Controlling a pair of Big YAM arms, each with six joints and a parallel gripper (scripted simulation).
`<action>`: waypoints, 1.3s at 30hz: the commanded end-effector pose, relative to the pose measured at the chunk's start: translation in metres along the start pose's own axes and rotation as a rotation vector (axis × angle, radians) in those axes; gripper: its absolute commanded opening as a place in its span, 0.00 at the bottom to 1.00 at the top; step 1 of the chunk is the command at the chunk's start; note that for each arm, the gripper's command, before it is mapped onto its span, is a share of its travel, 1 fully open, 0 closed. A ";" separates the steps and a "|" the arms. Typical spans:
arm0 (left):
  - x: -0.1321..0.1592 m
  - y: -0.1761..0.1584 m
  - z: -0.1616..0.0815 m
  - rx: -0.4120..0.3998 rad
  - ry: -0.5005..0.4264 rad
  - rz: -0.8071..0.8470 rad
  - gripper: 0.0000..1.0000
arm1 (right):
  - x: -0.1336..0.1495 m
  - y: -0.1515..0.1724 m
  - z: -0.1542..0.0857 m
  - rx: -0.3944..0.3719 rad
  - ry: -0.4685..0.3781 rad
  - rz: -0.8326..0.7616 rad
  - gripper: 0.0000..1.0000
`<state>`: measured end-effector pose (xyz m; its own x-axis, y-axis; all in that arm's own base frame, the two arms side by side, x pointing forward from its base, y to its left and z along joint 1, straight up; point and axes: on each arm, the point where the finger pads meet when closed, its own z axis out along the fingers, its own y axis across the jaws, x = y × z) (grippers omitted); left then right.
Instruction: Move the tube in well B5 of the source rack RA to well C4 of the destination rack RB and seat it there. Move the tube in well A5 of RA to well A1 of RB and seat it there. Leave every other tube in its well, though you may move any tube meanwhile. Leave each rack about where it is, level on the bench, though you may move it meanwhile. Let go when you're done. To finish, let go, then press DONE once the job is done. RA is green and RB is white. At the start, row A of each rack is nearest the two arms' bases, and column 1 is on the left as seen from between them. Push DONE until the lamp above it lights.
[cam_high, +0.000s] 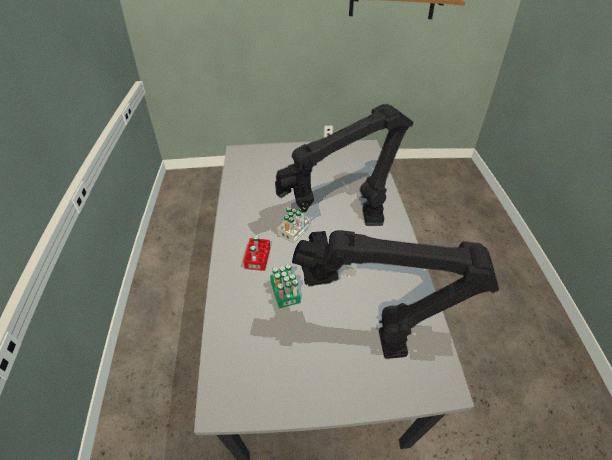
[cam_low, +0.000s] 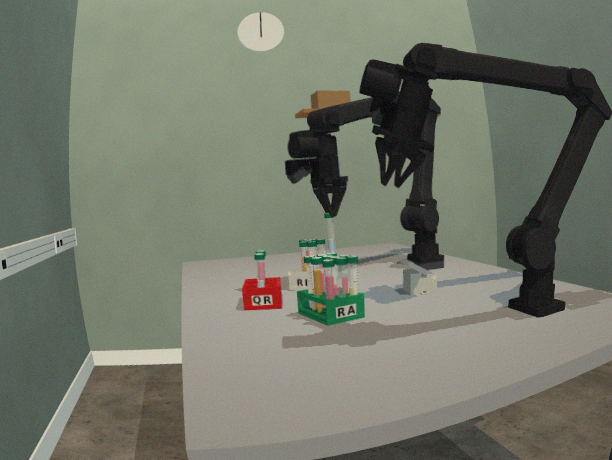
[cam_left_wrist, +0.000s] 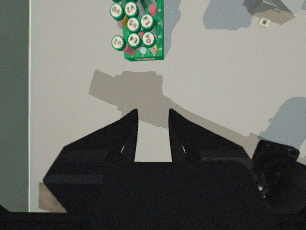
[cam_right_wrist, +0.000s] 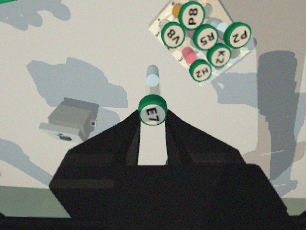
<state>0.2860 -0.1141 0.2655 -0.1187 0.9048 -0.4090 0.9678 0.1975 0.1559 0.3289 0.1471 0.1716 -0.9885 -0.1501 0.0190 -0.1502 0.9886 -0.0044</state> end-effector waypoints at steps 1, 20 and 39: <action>-0.009 0.009 -0.012 -0.032 -0.015 0.012 0.30 | 0.007 -0.013 -0.014 -0.006 -0.029 -0.005 0.00; -0.009 0.009 -0.012 -0.032 -0.015 0.012 0.30 | 0.026 -0.041 -0.035 -0.015 -0.085 -0.005 0.00; -0.009 0.009 -0.012 -0.032 -0.015 0.012 0.30 | -0.001 -0.060 -0.020 -0.011 -0.078 -0.005 0.00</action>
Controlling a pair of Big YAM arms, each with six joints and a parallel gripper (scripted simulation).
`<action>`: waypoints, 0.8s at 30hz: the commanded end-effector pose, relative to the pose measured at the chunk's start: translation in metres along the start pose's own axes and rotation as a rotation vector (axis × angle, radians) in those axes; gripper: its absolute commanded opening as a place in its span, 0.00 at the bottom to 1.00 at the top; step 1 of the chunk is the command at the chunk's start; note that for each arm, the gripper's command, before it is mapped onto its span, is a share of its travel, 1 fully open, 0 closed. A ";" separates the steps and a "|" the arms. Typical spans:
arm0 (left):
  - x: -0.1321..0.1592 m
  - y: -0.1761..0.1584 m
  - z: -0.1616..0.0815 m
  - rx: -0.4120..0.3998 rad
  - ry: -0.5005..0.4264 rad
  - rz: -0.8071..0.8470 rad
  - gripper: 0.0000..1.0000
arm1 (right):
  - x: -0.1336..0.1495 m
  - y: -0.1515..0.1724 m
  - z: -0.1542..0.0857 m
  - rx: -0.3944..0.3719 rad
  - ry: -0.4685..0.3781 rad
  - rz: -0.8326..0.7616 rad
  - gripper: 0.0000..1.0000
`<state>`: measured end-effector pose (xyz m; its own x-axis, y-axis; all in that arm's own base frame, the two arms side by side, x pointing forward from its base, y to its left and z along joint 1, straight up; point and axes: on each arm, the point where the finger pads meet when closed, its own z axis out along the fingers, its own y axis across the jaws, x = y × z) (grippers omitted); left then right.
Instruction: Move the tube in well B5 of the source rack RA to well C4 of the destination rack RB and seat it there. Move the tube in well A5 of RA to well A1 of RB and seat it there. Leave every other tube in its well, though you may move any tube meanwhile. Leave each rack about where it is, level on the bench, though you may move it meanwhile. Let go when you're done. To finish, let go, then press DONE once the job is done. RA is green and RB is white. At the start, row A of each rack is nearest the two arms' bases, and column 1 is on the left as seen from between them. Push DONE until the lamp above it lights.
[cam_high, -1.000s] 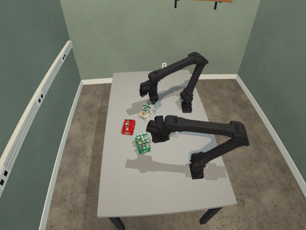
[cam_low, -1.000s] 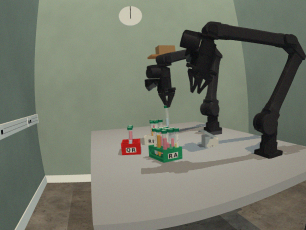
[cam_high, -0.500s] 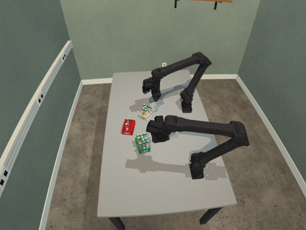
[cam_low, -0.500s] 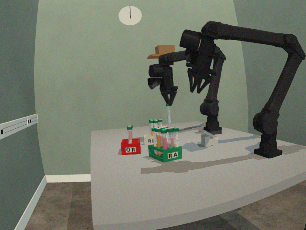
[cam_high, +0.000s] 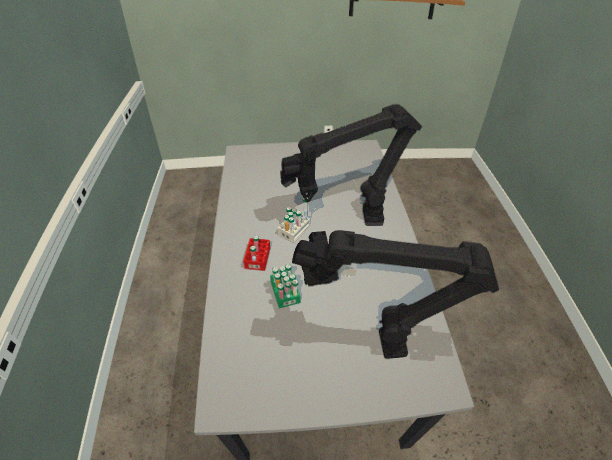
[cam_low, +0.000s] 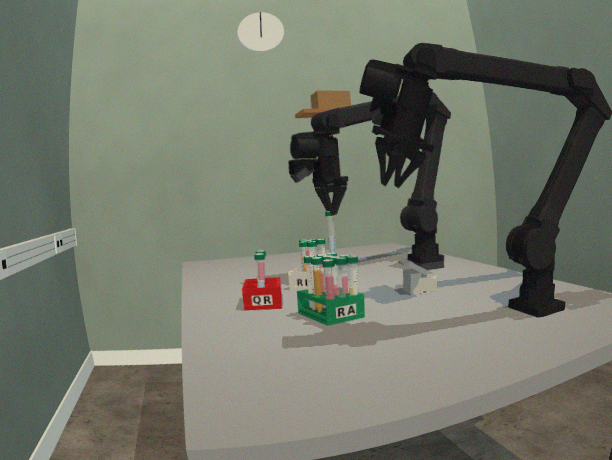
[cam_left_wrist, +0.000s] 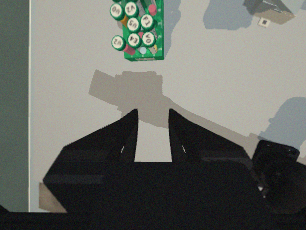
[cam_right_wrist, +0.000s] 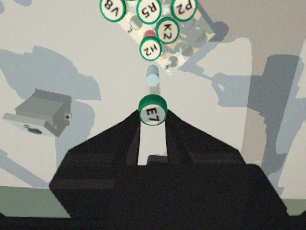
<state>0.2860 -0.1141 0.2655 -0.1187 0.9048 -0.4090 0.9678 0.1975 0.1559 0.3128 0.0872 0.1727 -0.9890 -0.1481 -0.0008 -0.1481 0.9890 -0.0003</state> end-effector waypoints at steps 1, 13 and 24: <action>-0.009 0.009 -0.012 -0.032 -0.015 0.012 0.30 | -0.028 -0.004 -0.019 -0.007 -0.059 -0.007 0.00; -0.009 0.009 -0.012 -0.032 -0.015 0.012 0.30 | -0.043 -0.020 -0.018 -0.004 -0.060 -0.007 0.00; -0.009 0.009 -0.012 -0.032 -0.015 0.012 0.30 | -0.054 -0.031 -0.017 -0.002 -0.061 -0.007 0.00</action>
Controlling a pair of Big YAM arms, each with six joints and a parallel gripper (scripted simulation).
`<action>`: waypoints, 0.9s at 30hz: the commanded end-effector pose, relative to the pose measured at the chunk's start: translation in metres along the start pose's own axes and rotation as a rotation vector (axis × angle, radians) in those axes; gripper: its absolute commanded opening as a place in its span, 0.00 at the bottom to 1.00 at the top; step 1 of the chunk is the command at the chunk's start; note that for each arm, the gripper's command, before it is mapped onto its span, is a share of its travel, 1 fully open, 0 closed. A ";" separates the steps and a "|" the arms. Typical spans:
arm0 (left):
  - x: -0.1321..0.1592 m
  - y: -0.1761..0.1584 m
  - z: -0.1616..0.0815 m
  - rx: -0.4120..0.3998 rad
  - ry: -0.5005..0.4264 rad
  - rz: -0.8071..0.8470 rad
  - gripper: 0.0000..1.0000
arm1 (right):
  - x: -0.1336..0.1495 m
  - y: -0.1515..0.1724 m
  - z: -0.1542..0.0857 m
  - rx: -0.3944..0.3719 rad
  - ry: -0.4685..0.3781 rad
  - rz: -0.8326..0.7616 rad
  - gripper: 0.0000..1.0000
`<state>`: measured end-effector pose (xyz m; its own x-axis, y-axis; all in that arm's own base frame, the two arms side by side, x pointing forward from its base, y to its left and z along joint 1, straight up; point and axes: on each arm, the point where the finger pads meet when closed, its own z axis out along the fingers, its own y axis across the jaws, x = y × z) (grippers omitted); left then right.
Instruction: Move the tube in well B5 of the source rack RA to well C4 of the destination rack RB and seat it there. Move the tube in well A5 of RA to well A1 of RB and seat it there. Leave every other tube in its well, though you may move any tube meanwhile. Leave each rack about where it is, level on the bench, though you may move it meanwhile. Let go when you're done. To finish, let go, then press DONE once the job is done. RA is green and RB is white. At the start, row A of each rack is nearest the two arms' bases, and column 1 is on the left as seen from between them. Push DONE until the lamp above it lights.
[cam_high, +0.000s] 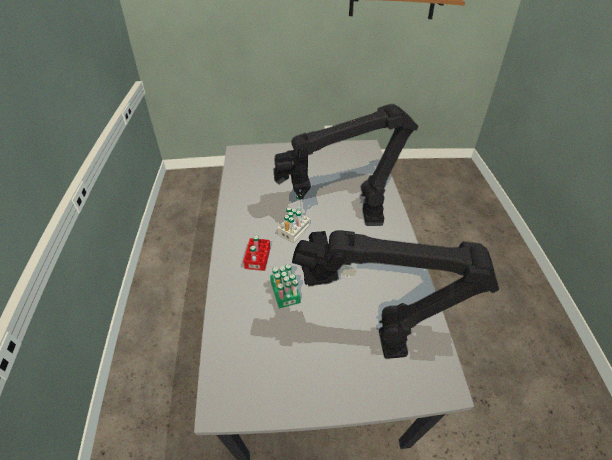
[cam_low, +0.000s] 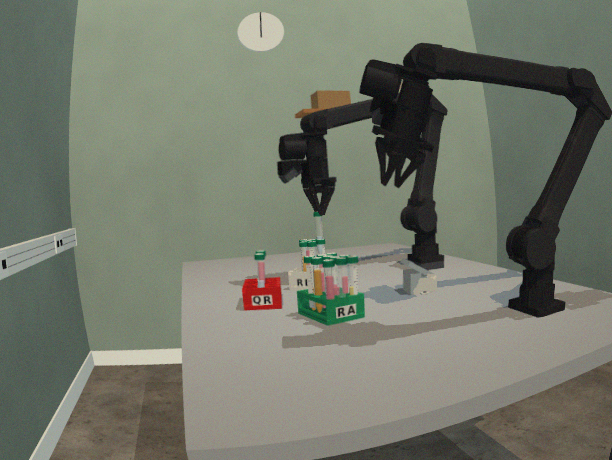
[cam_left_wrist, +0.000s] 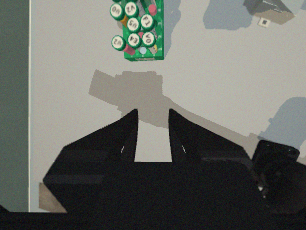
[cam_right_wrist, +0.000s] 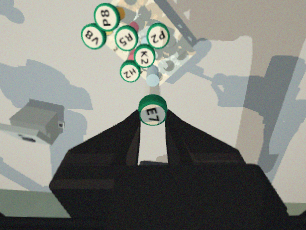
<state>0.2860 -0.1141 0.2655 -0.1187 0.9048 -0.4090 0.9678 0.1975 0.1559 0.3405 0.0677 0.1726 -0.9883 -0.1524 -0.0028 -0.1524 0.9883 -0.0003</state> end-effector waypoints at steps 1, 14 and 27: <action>-0.009 0.009 -0.012 -0.032 -0.015 0.012 0.30 | -0.030 -0.009 -0.017 -0.002 -0.058 -0.002 0.00; -0.009 0.009 -0.012 -0.032 -0.015 0.012 0.30 | -0.043 -0.023 -0.017 0.000 -0.057 -0.002 0.00; -0.009 0.009 -0.012 -0.032 -0.015 0.012 0.30 | -0.037 -0.026 -0.011 0.001 -0.033 -0.003 0.00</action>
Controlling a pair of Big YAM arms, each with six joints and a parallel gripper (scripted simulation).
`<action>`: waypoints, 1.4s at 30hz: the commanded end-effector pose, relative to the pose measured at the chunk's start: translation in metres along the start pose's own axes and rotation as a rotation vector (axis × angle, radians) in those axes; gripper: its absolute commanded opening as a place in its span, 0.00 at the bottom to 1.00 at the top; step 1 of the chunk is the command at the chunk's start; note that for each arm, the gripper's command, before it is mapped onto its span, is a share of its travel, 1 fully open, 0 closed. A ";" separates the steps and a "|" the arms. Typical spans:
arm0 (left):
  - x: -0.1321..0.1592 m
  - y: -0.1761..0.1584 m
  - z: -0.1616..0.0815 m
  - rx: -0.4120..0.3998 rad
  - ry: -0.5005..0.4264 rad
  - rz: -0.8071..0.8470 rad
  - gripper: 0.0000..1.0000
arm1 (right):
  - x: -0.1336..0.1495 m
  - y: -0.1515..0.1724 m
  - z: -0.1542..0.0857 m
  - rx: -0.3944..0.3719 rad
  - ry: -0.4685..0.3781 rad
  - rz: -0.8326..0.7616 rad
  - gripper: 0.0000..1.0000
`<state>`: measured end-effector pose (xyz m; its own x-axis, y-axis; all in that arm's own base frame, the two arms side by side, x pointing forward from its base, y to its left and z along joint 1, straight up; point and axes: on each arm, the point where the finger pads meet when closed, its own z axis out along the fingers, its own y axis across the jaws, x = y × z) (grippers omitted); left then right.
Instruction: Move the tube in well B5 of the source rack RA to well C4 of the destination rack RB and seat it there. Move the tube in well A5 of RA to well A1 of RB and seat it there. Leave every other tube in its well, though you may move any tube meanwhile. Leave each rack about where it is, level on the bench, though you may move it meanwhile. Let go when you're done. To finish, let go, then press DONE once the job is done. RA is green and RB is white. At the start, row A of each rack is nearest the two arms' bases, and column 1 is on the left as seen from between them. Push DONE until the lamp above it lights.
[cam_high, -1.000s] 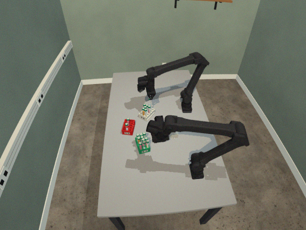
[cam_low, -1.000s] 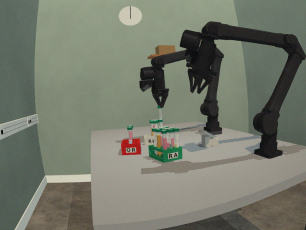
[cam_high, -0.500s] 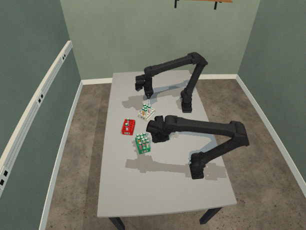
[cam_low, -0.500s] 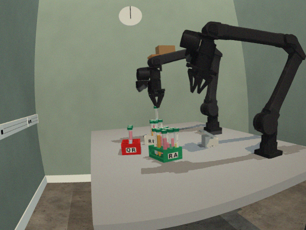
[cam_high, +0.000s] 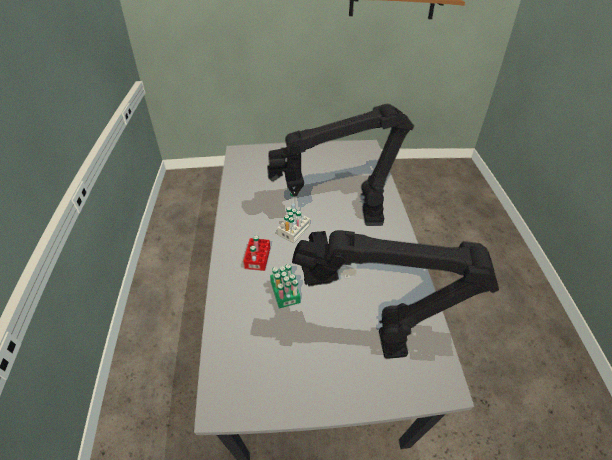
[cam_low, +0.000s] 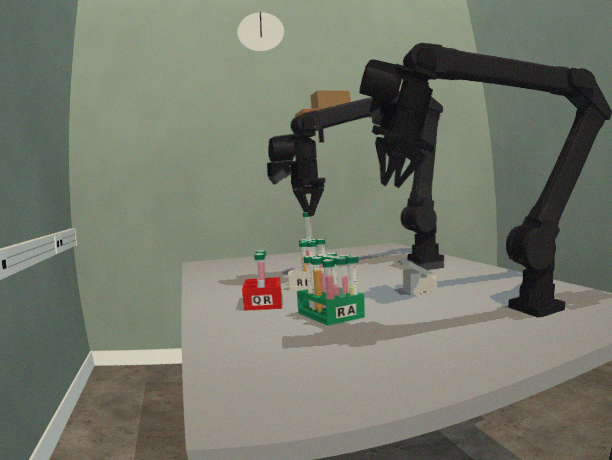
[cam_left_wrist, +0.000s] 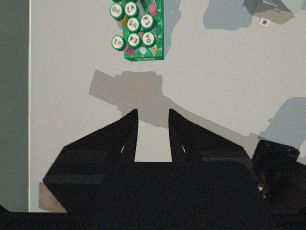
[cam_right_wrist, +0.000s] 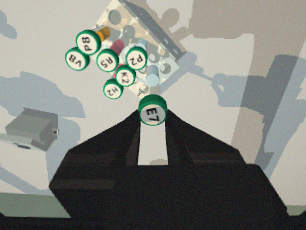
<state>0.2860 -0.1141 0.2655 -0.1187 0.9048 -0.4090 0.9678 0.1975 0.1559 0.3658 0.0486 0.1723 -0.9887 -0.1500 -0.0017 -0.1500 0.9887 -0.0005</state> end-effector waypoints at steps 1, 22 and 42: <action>-0.009 0.009 -0.012 -0.032 -0.015 0.012 0.30 | -0.015 -0.003 -0.011 0.000 -0.034 -0.005 0.00; -0.009 0.009 -0.012 -0.032 -0.015 0.012 0.30 | -0.027 -0.008 -0.017 0.001 -0.056 -0.005 0.00; -0.009 0.009 -0.012 -0.032 -0.015 0.012 0.30 | -0.016 -0.010 0.002 0.000 -0.017 -0.001 0.00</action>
<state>0.2860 -0.1141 0.2655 -0.1187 0.9048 -0.4090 0.9678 0.1975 0.1559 0.3713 0.0458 0.1690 -0.9875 -0.1576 -0.0005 -0.1576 0.9875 -0.0005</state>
